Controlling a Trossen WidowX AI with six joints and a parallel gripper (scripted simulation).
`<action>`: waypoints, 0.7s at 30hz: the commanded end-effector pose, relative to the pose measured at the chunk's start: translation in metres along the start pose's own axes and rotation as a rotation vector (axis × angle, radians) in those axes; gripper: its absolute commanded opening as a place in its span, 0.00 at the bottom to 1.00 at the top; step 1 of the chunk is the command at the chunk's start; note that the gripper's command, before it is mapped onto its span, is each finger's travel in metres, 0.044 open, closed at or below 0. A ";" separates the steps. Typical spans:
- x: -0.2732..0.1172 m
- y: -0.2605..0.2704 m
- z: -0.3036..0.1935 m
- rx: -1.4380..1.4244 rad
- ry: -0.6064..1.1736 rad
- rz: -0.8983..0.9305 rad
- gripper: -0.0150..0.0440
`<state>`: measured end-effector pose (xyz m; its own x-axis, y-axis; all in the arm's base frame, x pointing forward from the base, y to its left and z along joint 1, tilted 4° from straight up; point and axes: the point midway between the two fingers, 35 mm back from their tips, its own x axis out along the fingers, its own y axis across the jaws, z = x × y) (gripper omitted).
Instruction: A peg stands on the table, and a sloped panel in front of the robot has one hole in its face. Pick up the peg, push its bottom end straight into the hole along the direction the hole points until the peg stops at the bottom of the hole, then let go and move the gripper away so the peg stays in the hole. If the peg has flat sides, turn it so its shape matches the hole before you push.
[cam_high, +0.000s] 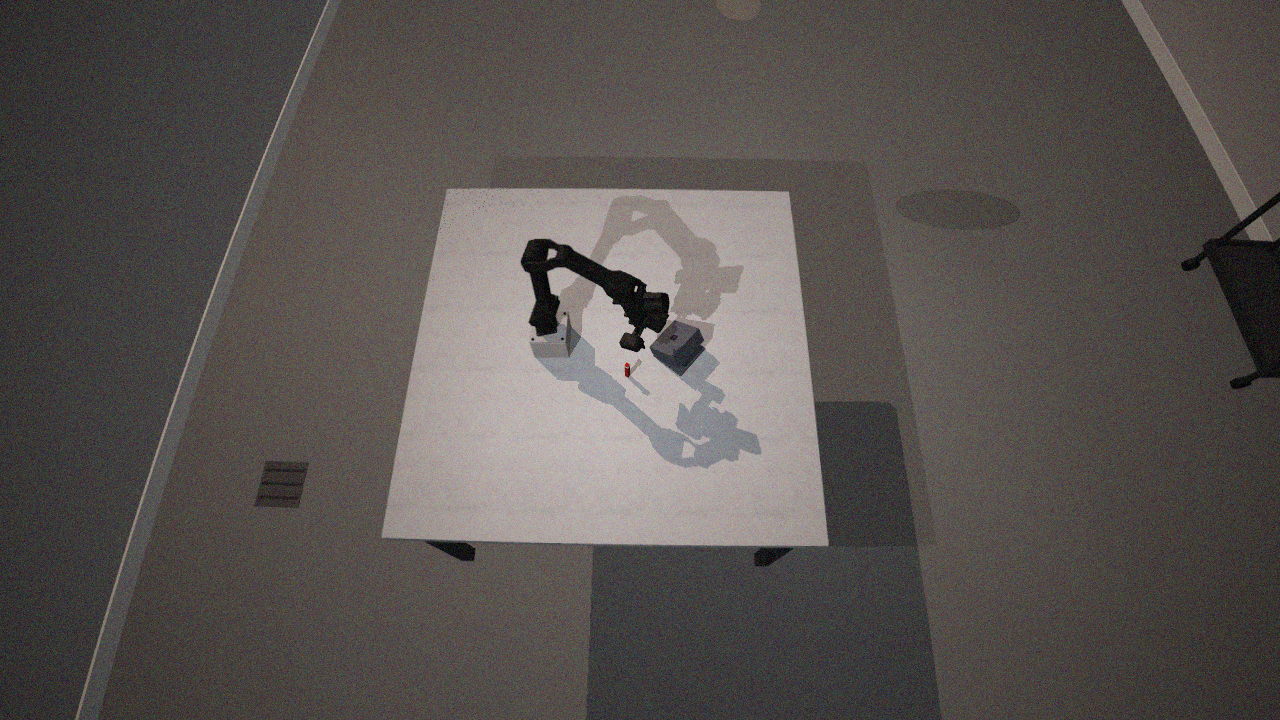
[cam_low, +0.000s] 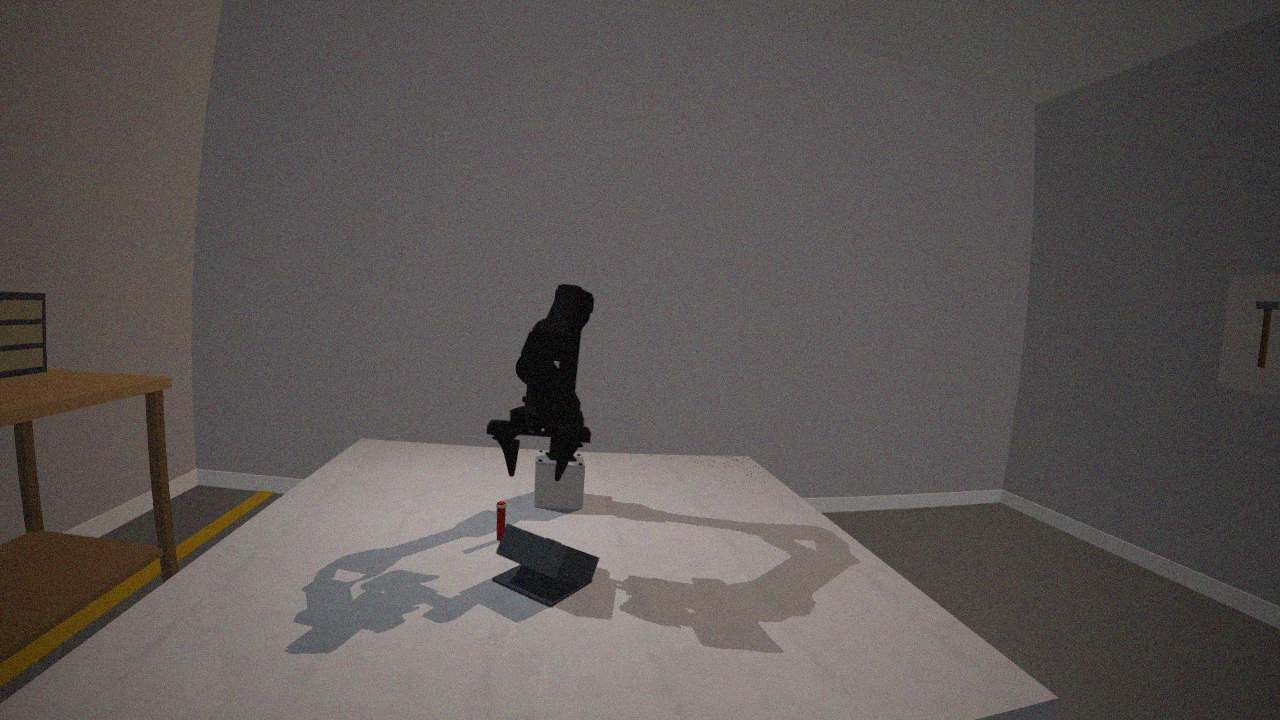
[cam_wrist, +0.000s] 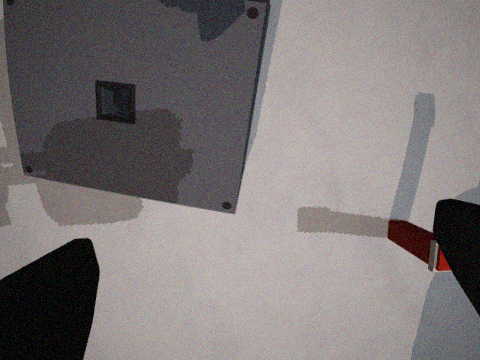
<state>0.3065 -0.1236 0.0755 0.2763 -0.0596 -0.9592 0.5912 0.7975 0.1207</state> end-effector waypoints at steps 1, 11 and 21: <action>0.010 -0.020 -0.007 0.014 0.058 -0.035 1.00; 0.027 -0.065 -0.024 0.065 0.193 -0.089 1.00; 0.036 -0.091 -0.039 0.100 0.285 -0.110 1.00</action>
<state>0.2362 -0.1737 0.0224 0.0071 0.0328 -0.9994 0.6843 0.7286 0.0288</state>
